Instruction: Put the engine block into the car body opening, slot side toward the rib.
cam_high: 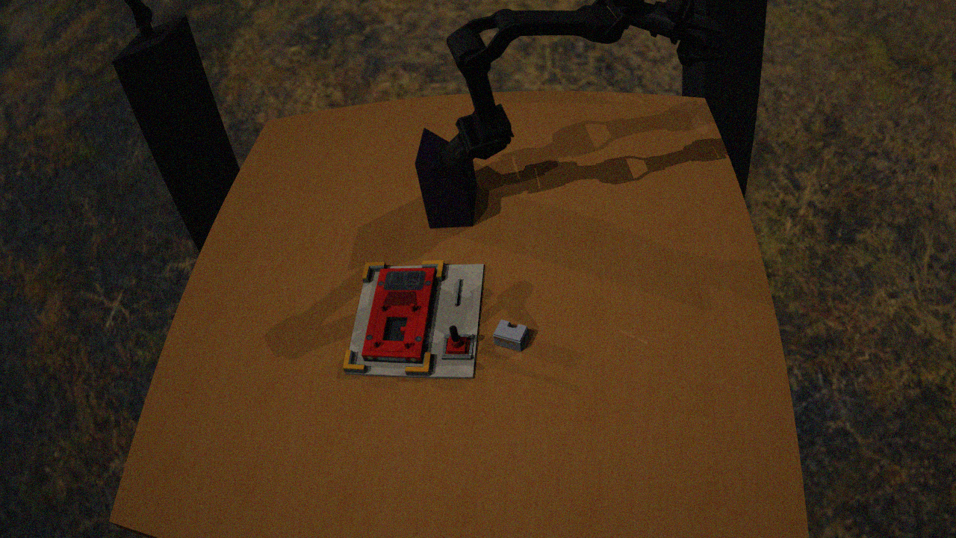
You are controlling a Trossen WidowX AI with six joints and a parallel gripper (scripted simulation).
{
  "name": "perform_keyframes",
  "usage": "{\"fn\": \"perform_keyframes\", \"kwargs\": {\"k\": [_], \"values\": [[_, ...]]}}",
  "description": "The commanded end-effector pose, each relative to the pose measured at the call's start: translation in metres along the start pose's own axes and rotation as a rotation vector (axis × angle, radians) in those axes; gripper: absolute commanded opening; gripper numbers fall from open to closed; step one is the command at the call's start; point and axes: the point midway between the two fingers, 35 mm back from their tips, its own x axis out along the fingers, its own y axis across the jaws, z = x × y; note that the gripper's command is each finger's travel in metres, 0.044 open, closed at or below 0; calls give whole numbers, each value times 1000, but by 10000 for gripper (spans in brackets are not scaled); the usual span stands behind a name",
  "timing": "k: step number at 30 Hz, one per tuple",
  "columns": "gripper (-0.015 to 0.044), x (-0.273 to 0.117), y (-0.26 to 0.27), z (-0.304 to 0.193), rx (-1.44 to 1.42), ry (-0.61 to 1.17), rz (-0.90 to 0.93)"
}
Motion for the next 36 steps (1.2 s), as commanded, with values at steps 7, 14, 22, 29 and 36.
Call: {"fn": "perform_keyframes", "kwargs": {"k": [7, 14, 22, 29, 36], "values": [[440, 4, 6, -1, -24, 7, -15], [440, 12, 22, 1, -80, 0, -15], [440, 24, 41, -1, -155, -5, -6], [440, 37, 66, -9, -212, 1, 38], [440, 52, 88, -23, -253, 22, 87]]}}
